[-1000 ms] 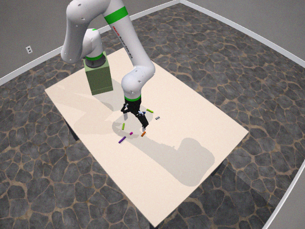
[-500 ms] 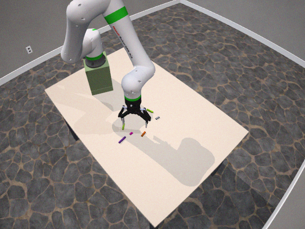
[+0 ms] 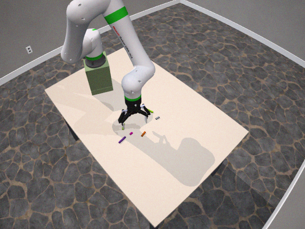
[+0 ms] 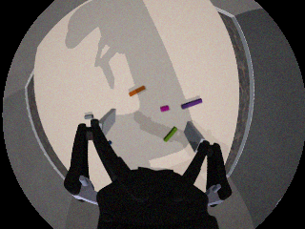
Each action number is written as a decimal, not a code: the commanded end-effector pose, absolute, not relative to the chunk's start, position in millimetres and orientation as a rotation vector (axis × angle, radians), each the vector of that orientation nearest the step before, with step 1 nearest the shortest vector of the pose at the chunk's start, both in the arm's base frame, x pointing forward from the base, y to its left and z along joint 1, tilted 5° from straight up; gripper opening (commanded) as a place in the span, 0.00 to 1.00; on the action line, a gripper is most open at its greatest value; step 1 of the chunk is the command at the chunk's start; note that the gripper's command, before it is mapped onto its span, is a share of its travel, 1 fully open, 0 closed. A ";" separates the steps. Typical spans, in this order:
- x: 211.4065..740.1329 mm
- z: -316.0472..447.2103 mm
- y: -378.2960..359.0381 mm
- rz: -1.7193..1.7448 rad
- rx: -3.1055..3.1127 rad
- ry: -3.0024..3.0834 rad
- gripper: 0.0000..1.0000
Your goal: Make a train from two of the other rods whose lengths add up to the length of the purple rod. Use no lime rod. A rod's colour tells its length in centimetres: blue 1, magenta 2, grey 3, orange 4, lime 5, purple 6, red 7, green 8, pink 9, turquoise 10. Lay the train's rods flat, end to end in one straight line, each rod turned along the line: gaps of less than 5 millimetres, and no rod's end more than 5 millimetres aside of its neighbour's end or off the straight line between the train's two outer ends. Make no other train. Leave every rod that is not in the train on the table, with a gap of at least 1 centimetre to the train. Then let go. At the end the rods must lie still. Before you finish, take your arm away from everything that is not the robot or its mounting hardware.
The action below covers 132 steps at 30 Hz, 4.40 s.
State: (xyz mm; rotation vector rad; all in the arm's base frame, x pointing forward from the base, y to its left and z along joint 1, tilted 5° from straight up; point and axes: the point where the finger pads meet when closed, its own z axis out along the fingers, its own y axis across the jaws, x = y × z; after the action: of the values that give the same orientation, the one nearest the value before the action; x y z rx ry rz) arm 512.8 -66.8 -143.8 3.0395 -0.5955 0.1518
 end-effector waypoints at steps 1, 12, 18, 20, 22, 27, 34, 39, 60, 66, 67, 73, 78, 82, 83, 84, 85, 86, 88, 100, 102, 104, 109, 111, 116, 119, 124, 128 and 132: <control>513.0 -143.6 -66.8 0.129 3.093 -0.342 1.00; 513.0 -143.7 -66.7 0.124 3.103 -0.010 1.00; 513.0 -143.7 -66.7 0.124 3.103 -0.007 1.00; 513.0 -143.7 -66.7 0.124 3.103 -0.007 1.00; 513.0 -143.7 -66.7 0.124 3.103 -0.007 1.00; 513.0 -143.7 -66.7 0.124 3.103 -0.007 1.00; 513.0 -143.7 -66.7 0.124 3.103 -0.007 1.00; 513.0 -143.7 -66.7 0.124 3.103 -0.007 1.00; 513.0 -143.7 -66.7 0.124 3.103 -0.007 1.00; 513.0 -143.7 -66.7 0.124 3.103 -0.007 1.00; 513.0 -143.7 -66.7 0.124 3.103 -0.007 1.00; 513.0 -143.7 -66.7 0.124 3.103 -0.007 1.00; 513.0 -143.7 -66.7 0.124 3.103 -0.007 1.00; 513.0 -143.7 -66.7 0.124 3.103 -0.007 1.00; 513.0 -143.7 -66.7 0.124 3.103 -0.007 1.00; 513.0 -143.7 -66.7 0.124 3.103 -0.007 1.00; 513.0 -143.7 -66.7 0.124 3.103 -0.007 1.00; 513.0 -143.7 -66.7 0.124 3.103 -0.007 1.00; 513.0 -143.7 -66.7 0.124 3.103 -0.007 1.00; 513.0 -143.7 -66.7 0.124 3.103 -0.007 1.00; 513.0 -143.7 -66.7 0.124 3.103 -0.007 1.00; 513.0 -143.7 -66.7 0.124 3.103 -0.007 1.00; 513.0 -143.6 -66.8 0.123 3.103 -0.001 1.00; 513.0 -143.3 -67.3 0.123 3.102 0.037 1.00; 512.8 -140.2 -71.8 0.116 3.073 0.359 1.00; 512.7 -138.7 -73.9 0.112 3.048 0.512 1.00; 512.4 -136.1 -77.7 0.104 2.985 0.778 1.00; 512.2 -134.3 -80.4 0.099 2.926 0.963 1.00; 512.0 -132.4 -83.1 0.093 2.858 1.141 1.00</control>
State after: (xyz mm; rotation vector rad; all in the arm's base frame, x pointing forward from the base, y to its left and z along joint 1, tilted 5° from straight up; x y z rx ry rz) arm 512.0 -80.3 -134.4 2.9072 0.9430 0.0992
